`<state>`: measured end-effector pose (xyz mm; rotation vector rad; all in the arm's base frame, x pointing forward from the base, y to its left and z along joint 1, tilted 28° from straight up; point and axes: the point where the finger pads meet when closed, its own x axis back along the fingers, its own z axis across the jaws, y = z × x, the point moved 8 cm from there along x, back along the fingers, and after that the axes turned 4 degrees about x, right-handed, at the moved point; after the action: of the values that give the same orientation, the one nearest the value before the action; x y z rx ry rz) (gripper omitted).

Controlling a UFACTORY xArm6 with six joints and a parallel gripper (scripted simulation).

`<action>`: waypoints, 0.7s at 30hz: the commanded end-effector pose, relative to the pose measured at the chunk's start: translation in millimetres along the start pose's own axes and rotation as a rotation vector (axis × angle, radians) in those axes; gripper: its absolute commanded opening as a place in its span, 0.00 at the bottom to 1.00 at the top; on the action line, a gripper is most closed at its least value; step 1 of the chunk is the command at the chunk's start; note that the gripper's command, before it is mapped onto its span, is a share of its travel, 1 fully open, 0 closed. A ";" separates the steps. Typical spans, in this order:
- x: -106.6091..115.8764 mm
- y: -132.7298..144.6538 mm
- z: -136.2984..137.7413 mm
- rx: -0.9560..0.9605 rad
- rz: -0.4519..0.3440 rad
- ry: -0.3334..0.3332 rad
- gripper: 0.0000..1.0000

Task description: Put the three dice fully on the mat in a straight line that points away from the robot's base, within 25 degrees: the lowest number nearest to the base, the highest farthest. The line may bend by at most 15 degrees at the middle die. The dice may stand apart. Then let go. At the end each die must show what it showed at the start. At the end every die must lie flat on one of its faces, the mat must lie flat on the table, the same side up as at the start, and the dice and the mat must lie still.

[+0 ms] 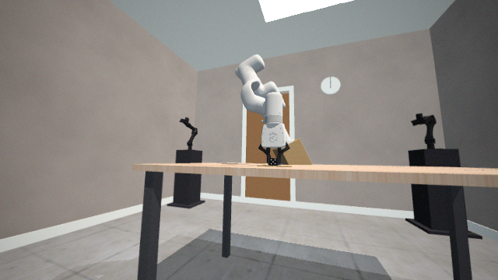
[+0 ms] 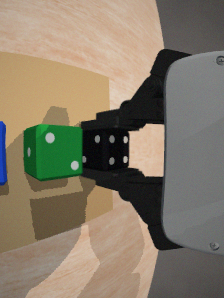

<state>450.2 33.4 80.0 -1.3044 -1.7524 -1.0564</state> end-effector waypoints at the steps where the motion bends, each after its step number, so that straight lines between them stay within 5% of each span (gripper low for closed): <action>1: 1.0 1.1 0.0 0.000 -0.003 0.000 0.31; 21: 1.0 1.1 0.0 0.000 -0.003 0.000 0.47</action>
<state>450.2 33.4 80.0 -1.3044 -1.7524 -1.0564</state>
